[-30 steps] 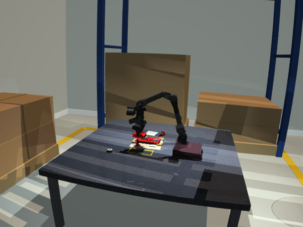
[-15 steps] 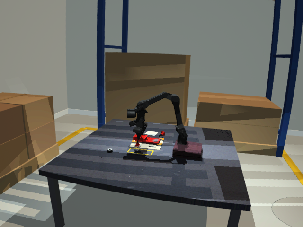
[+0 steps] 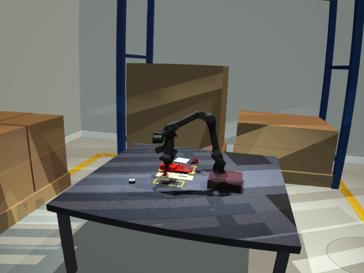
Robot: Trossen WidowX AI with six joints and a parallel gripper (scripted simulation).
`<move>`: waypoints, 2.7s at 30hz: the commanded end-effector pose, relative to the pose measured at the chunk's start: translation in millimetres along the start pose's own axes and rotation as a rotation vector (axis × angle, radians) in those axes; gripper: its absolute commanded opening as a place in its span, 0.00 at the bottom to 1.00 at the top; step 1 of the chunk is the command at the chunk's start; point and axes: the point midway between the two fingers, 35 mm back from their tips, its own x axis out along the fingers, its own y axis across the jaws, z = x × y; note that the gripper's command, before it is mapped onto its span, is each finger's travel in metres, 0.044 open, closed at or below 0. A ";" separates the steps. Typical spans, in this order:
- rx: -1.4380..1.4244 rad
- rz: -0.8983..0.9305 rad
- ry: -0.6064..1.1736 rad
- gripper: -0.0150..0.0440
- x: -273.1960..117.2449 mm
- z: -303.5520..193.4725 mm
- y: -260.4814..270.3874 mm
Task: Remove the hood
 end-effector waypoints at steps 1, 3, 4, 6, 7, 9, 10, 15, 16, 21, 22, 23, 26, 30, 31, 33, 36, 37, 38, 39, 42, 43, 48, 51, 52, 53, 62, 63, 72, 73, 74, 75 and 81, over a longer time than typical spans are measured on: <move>0.003 0.001 0.010 0.25 5.8 -2.5 0.0; 0.003 0.001 0.010 0.25 7.4 -2.4 0.0; 0.003 0.001 0.010 0.25 8.2 -2.4 0.0; 0.003 0.001 0.010 0.25 9.7 -2.3 0.1; 0.003 0.001 0.010 0.25 10.5 -2.2 0.1; 0.003 0.001 0.010 0.25 12.1 -2.1 0.2; 0.003 0.001 0.010 0.25 12.9 -2.1 0.2; 0.003 0.001 0.010 0.25 16.7 -1.9 0.3; 0.003 0.001 0.010 0.25 17.5 -1.9 0.3; 0.003 0.001 0.010 0.25 21.4 -1.8 0.4; 0.003 0.001 0.010 0.25 22.2 -1.8 0.4; 0.003 0.001 0.010 0.25 23.0 -1.7 0.4; 0.003 0.001 0.010 0.25 25.3 -1.7 0.4; 0.003 0.001 0.010 0.25 28.4 -1.7 0.4; 0.003 0.001 0.010 0.25 29.2 -1.7 0.4; 0.003 0.001 0.010 0.25 30.8 -1.7 0.4; 0.003 0.001 0.010 0.25 33.1 -1.7 0.4; 0.003 0.001 0.010 0.25 33.9 -1.8 0.4; 0.003 0.001 0.011 0.25 34.7 -1.8 0.4; 0.003 0.001 0.011 0.25 35.5 -1.8 0.4; 0.003 0.001 0.011 0.25 37.8 -1.8 0.4; 0.003 0.001 0.011 0.25 38.6 -1.9 0.4; 0.003 0.001 0.011 0.25 42.4 -2.0 0.4; 0.003 0.001 0.011 0.25 44.7 -2.1 0.3; 0.003 0.001 0.011 0.25 45.5 -2.2 0.3; 0.003 0.001 0.011 0.25 46.3 -2.2 0.3; 0.003 0.001 0.011 0.25 53.2 -2.7 0.2; 0.003 0.001 0.011 0.25 54.0 -2.8 0.1; 0.003 0.001 0.011 0.25 60.8 -3.5 -0.1; 0.003 0.001 0.011 0.25 61.6 -3.5 -0.1; 0.003 0.001 0.011 0.25 62.3 -3.6 -0.2; 0.003 0.001 0.011 0.25 63.1 -3.7 -0.2; 0.003 0.001 0.011 0.25 67.6 -4.3 -0.4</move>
